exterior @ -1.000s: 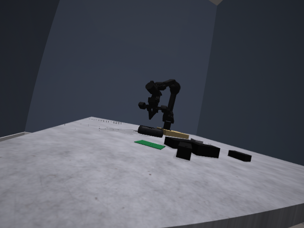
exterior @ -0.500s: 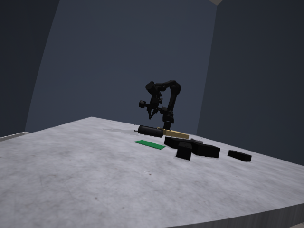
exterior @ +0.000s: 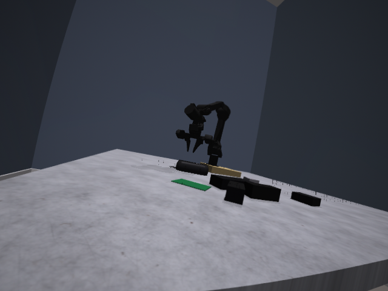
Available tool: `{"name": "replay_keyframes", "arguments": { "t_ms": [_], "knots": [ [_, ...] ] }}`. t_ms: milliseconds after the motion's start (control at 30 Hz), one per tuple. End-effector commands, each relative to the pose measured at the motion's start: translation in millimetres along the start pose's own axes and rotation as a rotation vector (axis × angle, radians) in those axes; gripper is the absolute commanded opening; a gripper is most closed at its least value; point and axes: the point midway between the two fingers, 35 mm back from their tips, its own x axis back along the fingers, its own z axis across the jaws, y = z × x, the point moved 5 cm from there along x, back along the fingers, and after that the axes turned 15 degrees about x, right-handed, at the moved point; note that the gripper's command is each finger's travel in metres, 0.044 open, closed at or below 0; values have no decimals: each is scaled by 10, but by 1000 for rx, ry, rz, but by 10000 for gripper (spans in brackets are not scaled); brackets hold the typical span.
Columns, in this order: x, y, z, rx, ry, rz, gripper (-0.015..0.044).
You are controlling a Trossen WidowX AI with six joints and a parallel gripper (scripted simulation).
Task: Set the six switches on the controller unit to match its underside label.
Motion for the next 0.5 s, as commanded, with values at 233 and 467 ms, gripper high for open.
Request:
{"name": "replay_keyframes", "arguments": {
  "t_ms": [233, 467],
  "knots": [
    [-147, 214, -278, -999, -61, 242, 394],
    [-214, 272, -360, -1326, -139, 315, 440]
  ]
}}
